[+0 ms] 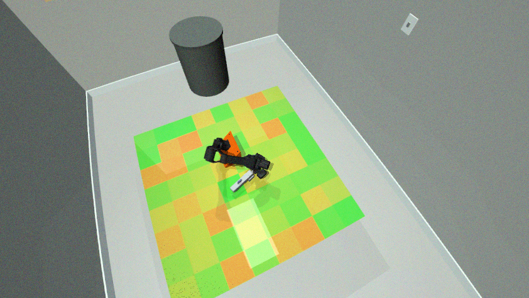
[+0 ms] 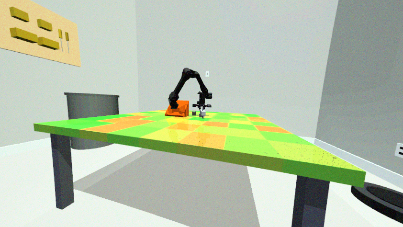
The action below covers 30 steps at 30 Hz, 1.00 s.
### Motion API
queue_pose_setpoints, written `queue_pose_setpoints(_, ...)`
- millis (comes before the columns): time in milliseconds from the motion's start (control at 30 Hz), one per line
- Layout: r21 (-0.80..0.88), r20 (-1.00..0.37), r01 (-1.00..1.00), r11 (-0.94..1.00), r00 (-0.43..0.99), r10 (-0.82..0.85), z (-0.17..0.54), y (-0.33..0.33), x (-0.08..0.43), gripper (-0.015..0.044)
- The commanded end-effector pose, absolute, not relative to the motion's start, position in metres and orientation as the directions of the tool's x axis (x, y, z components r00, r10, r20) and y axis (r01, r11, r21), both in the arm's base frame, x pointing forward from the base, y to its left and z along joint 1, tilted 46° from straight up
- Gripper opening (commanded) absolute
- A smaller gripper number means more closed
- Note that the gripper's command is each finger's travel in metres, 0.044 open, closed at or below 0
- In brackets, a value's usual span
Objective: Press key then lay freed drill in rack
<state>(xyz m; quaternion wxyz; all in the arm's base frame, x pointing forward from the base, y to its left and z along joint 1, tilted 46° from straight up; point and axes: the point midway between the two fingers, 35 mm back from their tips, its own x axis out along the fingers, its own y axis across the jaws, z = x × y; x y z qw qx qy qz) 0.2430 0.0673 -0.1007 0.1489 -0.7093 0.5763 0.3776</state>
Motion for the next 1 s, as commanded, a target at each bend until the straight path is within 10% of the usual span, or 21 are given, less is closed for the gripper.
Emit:
queue_pose_setpoints(0,0.222,-0.707,-0.93,-0.293,0.054,-0.705,-0.101,0.068,0.244,0.0)
queue_pose_setpoints(967,0.226,-0.704,-0.928,-0.296,0.054,-0.708,-0.126,0.095,0.23,0.0)
